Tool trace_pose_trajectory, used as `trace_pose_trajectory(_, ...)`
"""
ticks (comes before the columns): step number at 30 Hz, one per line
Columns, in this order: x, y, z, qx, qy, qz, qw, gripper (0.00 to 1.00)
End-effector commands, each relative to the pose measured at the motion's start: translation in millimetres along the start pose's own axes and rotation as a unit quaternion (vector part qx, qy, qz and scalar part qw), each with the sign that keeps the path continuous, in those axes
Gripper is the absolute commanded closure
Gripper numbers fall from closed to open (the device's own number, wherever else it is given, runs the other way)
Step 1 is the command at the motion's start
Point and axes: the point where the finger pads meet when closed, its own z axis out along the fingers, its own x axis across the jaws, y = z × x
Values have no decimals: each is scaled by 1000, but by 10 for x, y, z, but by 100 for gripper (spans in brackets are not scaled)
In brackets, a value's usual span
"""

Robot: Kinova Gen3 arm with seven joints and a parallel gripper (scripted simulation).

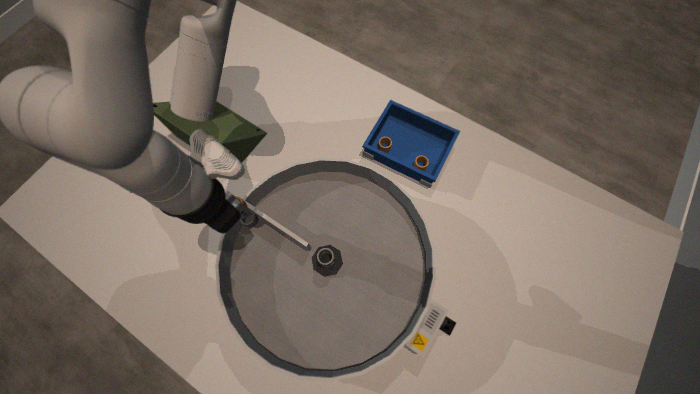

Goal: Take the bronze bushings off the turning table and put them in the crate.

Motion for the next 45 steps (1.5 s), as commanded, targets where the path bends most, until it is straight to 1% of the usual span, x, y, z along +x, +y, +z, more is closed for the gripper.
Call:
trace_pose_trajectory(1, 28, 27, -178, -6, 5, -1, 1000, 100)
trace_pose_trajectory(2, 27, 27, -236, -6, 5, -1, 1000, 100)
trace_pose_trajectory(14, 27, 27, -236, -6, 5, -1, 1000, 100)
trace_pose_trajectory(19, 214, -484, -231, -6, 5, -1, 1000, 100)
trace_pose_trajectory(31, 214, -484, -231, -6, 5, -1, 1000, 100)
trace_pose_trajectory(36, 399, -994, -225, -5, 5, -1, 1000, 100)
trace_pose_trajectory(45, 399, -994, -225, -5, 5, -1, 1000, 100)
